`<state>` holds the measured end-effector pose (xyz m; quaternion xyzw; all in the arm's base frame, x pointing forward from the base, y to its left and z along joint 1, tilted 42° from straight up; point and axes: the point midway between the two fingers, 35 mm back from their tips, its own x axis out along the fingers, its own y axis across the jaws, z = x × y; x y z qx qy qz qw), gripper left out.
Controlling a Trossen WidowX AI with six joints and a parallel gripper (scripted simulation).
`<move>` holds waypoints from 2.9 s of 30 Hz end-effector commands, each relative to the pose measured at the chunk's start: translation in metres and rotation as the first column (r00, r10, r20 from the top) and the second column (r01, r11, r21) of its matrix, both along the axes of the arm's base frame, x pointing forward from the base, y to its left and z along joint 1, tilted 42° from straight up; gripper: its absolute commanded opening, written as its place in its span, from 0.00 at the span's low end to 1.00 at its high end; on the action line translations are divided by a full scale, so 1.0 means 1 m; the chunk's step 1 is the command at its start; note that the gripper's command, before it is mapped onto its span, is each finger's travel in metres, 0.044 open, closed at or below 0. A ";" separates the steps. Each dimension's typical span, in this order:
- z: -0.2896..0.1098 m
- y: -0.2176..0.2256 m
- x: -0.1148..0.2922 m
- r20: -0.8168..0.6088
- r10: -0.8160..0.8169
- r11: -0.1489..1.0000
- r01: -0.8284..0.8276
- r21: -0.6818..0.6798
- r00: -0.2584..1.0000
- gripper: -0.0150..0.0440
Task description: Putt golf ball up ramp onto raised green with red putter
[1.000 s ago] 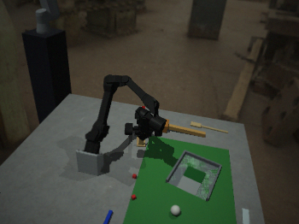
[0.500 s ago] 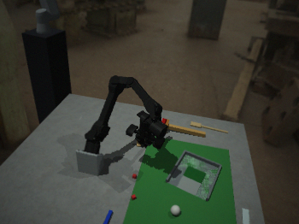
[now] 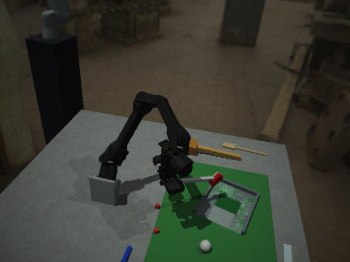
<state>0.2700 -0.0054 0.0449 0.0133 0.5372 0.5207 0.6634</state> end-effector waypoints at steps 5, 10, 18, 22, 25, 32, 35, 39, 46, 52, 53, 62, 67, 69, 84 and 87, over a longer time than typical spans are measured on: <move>-0.036 -0.050 0.005 -0.244 -0.294 0.955 0.270 -0.126 0.924 0.25; -0.059 -0.077 0.001 -0.365 -0.458 0.889 0.402 -0.222 0.811 0.25; -0.085 -0.107 -0.007 -0.466 -0.615 0.788 0.513 -0.341 0.636 0.25; -0.085 -0.107 -0.007 -0.466 -0.615 0.788 0.513 -0.341 0.636 0.25; -0.087 -0.105 -0.007 -0.466 -0.615 0.788 0.513 -0.341 0.636 0.25; -0.110 -0.086 -0.010 -0.466 -0.615 0.788 0.513 -0.340 0.636 0.25; -0.115 -0.081 -0.012 -0.466 -0.615 0.789 0.513 -0.339 0.636 0.25; -0.116 -0.080 -0.012 -0.466 -0.615 0.789 0.513 -0.339 0.636 0.25; -0.123 -0.074 -0.012 -0.466 -0.615 0.789 0.513 -0.339 0.637 0.25; -0.130 -0.068 -0.013 -0.466 -0.614 0.789 0.513 -0.339 0.637 0.25; -0.131 -0.067 -0.014 -0.466 -0.614 0.789 0.513 -0.339 0.637 0.25; -0.135 -0.064 -0.014 -0.462 -0.611 0.791 0.506 -0.343 0.643 0.25; -0.135 -0.064 -0.014 -0.462 -0.611 0.791 0.506 -0.343 0.643 0.25; -0.135 -0.064 -0.014 -0.462 -0.611 0.791 0.506 -0.343 0.643 0.25; -0.157 -0.084 -0.019 -0.465 -0.615 0.788 0.513 -0.340 0.637 0.25; -0.157 -0.084 -0.019 -0.465 -0.615 0.788 0.513 -0.340 0.637 0.25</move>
